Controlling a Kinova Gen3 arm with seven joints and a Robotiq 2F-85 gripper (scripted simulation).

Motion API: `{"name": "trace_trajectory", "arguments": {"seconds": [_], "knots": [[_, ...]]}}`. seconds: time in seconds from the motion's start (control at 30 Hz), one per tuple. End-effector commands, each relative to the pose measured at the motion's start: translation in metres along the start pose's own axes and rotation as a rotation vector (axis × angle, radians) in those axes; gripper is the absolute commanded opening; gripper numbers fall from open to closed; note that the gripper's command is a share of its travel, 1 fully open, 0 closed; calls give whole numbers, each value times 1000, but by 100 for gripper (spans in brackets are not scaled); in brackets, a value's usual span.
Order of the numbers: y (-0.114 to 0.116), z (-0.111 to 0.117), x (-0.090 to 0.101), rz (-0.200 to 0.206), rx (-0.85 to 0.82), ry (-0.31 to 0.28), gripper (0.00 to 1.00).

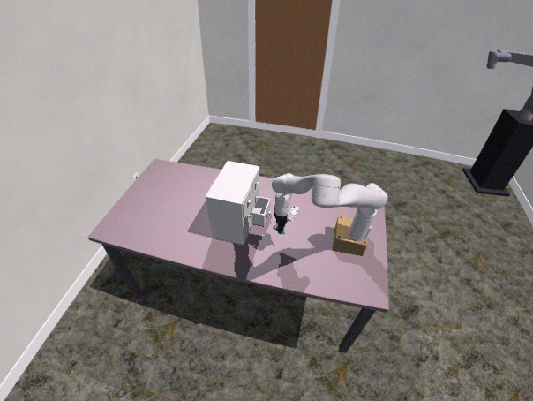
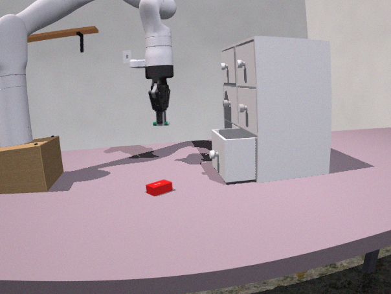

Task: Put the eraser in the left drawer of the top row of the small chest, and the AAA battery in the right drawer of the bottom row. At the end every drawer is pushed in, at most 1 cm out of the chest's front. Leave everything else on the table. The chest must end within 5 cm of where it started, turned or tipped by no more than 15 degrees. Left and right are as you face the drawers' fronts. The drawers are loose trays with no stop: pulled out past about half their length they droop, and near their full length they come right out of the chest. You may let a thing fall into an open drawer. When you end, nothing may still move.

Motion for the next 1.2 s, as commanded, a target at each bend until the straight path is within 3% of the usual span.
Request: {"name": "trace_trajectory", "arguments": {"seconds": [0.0,0.43,0.57,0.77,1.17], "knots": [[-12,-10,1,-5,-25,1,5],[-81,-46,0,-10,178,-1,5],[-87,-49,0,-11,196,-1,5],[-116,-59,0,-15,276,-4,5],[-128,-63,-1,-16,311,-6,5]]}}
Point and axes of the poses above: the point where the finger pads meet when closed, its own x axis back along the fingers, its own y axis across the jaws, z = x × y, the point moved 3 cm from there along x, back along the fingers, and after that the axes turned 9 degrees about -x, right-handed, at the moved point
